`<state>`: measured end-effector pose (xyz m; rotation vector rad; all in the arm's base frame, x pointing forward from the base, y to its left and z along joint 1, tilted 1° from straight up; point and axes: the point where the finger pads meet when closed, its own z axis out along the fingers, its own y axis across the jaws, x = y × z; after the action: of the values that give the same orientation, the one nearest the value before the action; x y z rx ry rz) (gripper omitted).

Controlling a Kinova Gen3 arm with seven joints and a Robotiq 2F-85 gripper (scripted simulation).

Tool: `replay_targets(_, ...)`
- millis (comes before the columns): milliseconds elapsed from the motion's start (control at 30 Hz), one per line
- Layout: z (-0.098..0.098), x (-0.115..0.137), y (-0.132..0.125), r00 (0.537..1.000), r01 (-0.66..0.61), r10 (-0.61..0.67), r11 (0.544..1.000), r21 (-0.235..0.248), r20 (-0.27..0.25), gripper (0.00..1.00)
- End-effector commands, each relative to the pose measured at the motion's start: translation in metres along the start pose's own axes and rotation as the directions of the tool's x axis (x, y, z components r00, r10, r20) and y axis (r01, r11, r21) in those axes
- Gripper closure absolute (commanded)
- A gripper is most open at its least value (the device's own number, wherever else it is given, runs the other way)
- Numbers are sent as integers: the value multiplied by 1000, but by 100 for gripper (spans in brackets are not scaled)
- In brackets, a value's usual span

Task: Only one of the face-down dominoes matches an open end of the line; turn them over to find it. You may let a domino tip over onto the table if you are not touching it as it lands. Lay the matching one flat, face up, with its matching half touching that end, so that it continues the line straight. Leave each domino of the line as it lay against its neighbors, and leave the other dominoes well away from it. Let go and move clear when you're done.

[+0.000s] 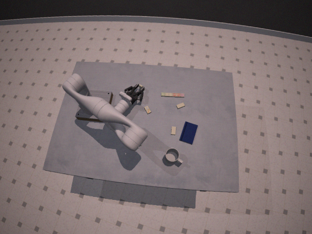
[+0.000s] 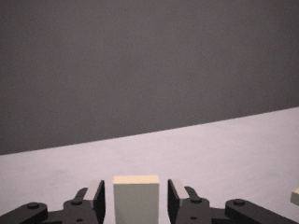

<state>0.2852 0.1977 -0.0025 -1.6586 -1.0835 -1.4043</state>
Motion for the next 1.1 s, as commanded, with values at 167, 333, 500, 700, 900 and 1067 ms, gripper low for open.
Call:
replay_targets(167,0,1,0,1000,1,-1,1000,0,-1,53)
replay_targets(333,0,1,0,1000,1,-1,1000,0,-1,53)
replay_targets(500,0,1,0,1000,1,-1,1000,0,-1,53)
replay_targets(700,-7,5,0,1000,1,-1,1000,0,-1,53)
replay_targets(900,-21,13,0,1000,1,-1,1000,0,-1,53)
replay_targets(1067,-41,25,0,1000,1,-1,1000,0,-1,53)
